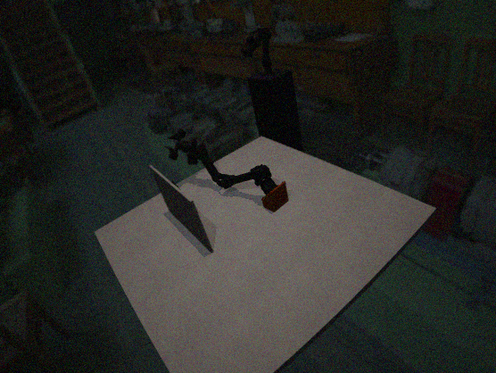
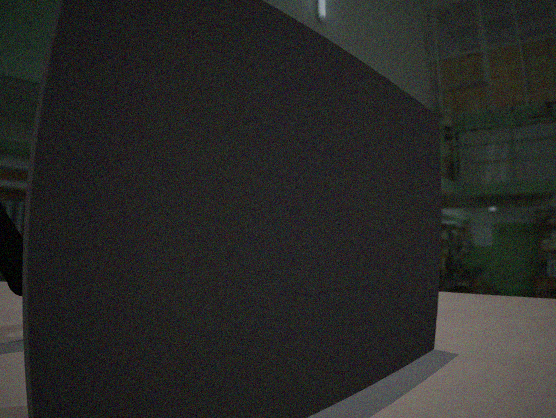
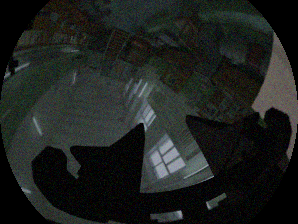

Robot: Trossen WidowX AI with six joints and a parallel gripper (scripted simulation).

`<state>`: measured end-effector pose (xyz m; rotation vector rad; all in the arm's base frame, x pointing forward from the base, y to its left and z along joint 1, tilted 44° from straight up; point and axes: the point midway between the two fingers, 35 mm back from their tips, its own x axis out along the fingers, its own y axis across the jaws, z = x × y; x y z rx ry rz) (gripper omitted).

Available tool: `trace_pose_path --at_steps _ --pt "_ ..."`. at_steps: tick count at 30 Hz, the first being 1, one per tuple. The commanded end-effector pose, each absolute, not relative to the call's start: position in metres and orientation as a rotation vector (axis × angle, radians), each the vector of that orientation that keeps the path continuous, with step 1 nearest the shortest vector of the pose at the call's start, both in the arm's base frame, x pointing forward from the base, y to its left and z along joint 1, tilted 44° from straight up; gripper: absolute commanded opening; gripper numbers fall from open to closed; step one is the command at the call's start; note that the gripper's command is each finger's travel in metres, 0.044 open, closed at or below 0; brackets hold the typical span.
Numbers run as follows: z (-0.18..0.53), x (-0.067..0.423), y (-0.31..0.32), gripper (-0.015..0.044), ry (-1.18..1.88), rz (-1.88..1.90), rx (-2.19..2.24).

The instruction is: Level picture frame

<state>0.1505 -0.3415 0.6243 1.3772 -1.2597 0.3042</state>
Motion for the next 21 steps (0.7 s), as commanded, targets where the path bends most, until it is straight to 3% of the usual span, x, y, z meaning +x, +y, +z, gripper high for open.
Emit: trace_pose_path --at_steps 1,11,21 --pt "0.642 0.088 -0.311 0.026 -1.353 0.392 1.227" --pt "0.656 -0.012 -0.183 0.026 -1.388 0.585 0.814" --pt "0.618 -0.01 -0.038 0.026 -1.159 0.66 0.457"
